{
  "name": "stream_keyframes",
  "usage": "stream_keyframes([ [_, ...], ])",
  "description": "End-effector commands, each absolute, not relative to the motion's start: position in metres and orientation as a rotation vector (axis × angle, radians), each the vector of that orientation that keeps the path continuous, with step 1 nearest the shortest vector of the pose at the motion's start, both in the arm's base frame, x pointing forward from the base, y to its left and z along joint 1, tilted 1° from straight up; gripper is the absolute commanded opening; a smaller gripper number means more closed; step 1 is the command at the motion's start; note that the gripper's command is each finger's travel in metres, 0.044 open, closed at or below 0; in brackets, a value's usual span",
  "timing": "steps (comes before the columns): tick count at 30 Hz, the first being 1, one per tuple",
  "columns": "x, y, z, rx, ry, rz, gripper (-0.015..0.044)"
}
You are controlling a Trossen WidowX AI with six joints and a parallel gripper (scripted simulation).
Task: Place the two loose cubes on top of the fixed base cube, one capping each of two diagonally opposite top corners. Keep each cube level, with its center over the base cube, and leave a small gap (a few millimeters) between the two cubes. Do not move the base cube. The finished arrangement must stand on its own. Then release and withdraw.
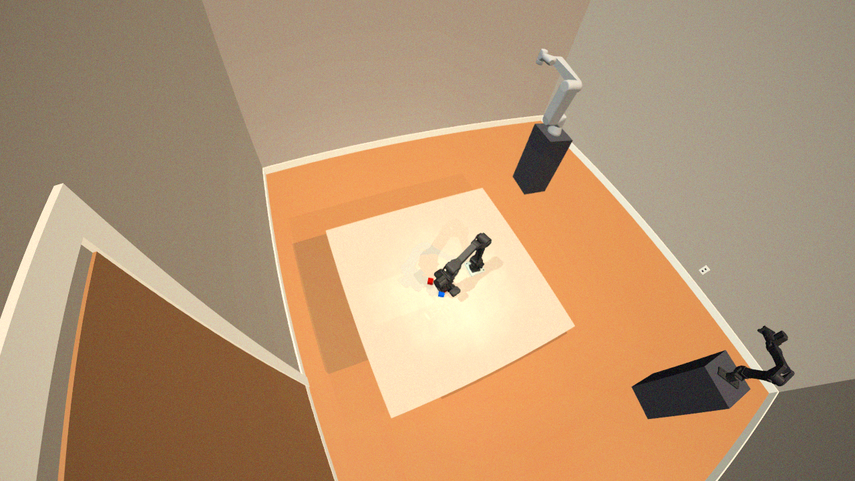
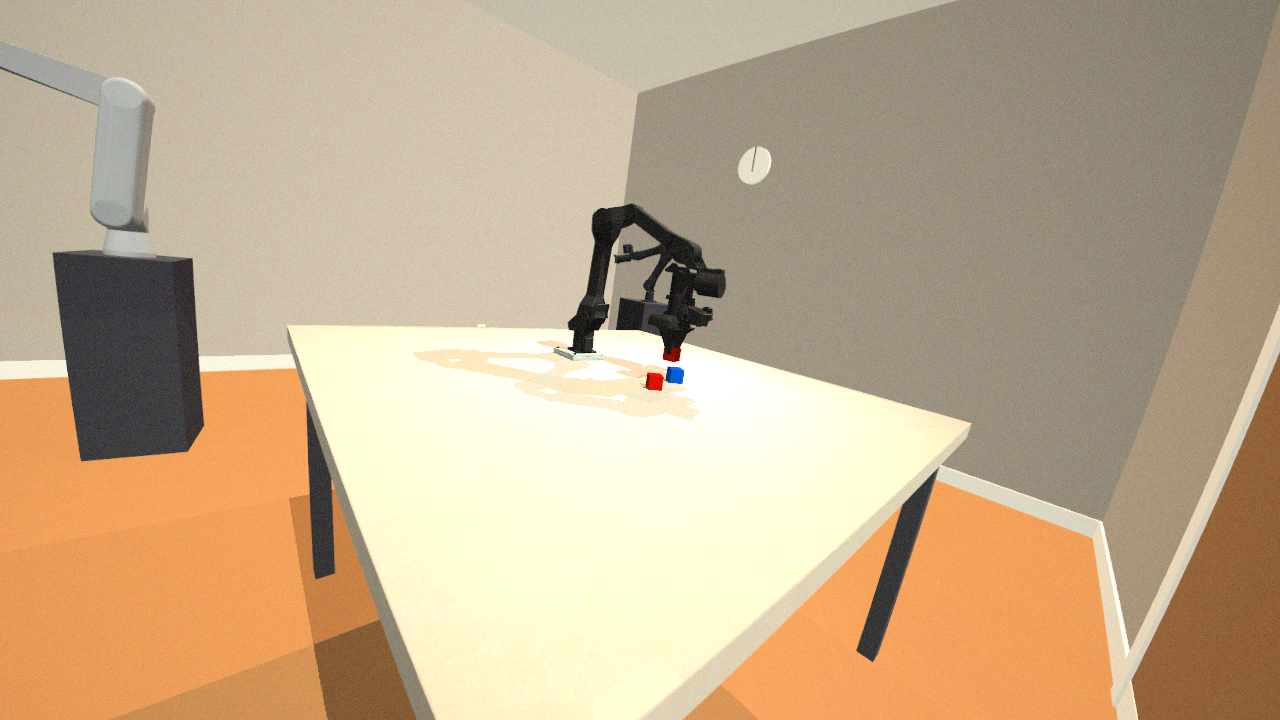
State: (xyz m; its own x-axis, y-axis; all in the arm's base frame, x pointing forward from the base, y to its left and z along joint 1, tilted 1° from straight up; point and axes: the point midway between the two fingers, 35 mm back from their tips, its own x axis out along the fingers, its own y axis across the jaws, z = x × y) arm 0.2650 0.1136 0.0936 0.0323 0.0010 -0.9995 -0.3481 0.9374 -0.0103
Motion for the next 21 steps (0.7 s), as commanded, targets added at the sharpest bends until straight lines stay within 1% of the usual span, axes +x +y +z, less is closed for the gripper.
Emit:
stream_keyframes([
  [1, 0.2647, 0.1123, 0.0837, -0.278, 1.525, 0.264, 0.0105],
  [21, 0.2647, 0.1121, 0.0777, -0.282, 1.524, 0.268, 0.0105],
])
